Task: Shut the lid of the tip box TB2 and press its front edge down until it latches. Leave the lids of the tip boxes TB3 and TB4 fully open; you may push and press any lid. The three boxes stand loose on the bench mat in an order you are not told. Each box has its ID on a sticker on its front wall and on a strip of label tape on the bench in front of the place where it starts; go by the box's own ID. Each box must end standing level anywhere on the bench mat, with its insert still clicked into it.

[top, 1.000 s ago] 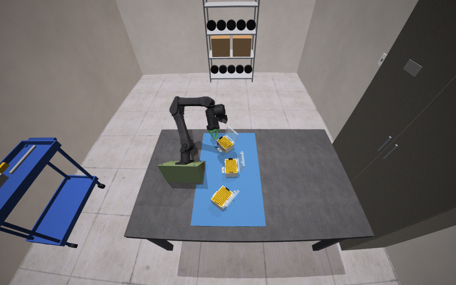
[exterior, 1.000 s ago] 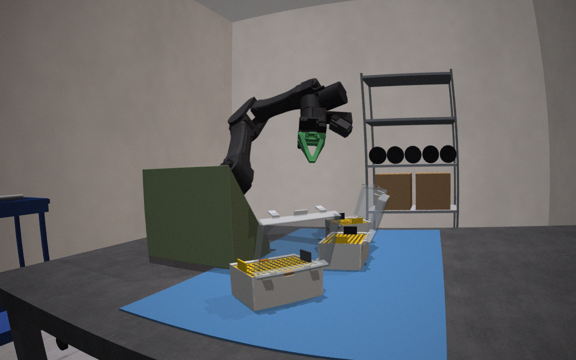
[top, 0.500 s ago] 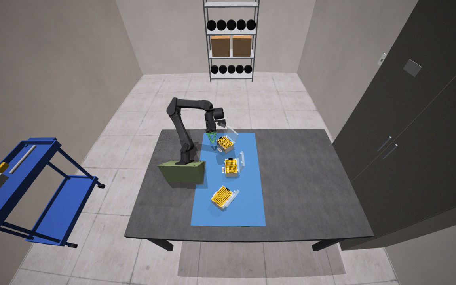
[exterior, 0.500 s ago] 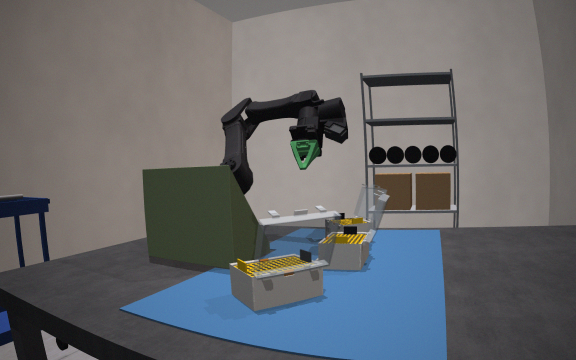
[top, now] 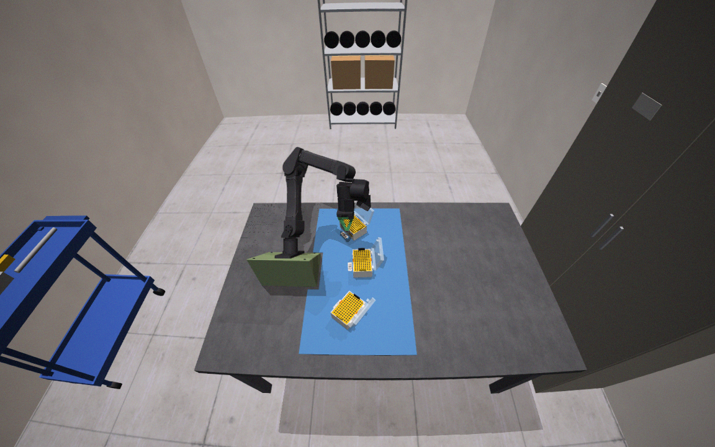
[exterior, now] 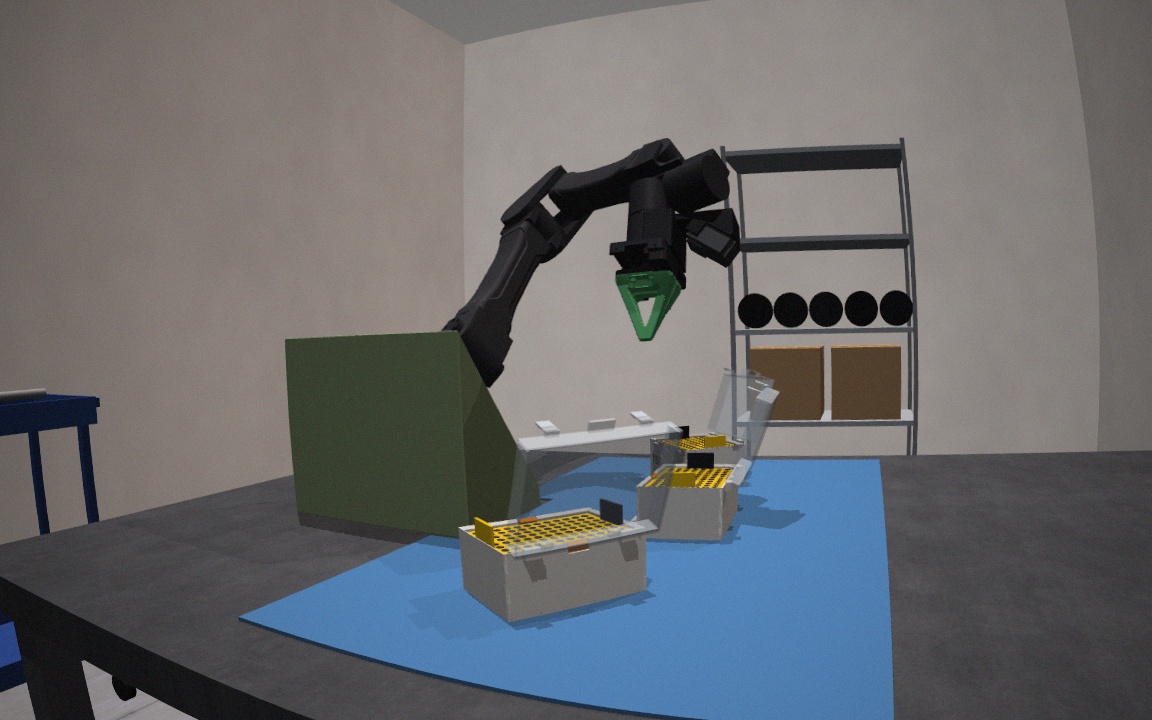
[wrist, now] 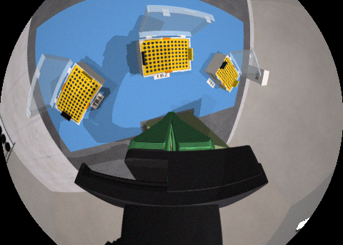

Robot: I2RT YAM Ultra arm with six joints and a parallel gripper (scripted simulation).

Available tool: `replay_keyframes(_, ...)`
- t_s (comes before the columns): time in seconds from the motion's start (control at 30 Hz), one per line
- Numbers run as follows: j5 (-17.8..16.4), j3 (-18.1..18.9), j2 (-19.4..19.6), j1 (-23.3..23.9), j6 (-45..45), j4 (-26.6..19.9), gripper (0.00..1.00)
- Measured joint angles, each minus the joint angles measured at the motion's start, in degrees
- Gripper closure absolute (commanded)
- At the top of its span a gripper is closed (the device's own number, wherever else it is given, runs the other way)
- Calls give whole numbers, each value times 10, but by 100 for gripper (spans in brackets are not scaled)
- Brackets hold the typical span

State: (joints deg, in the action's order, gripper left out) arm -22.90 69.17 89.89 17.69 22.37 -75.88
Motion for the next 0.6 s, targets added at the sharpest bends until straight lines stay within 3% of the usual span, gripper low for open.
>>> replay_keyframes(0.13,-55,50,88,21,49,-17,100)
replay_keyframes(0.27,-92,83,140,30,87,-42,100)
replay_keyframes(0.43,-148,175,252,43,146,-91,100)
replay_keyframes(0.6,-172,233,325,42,167,-114,100)
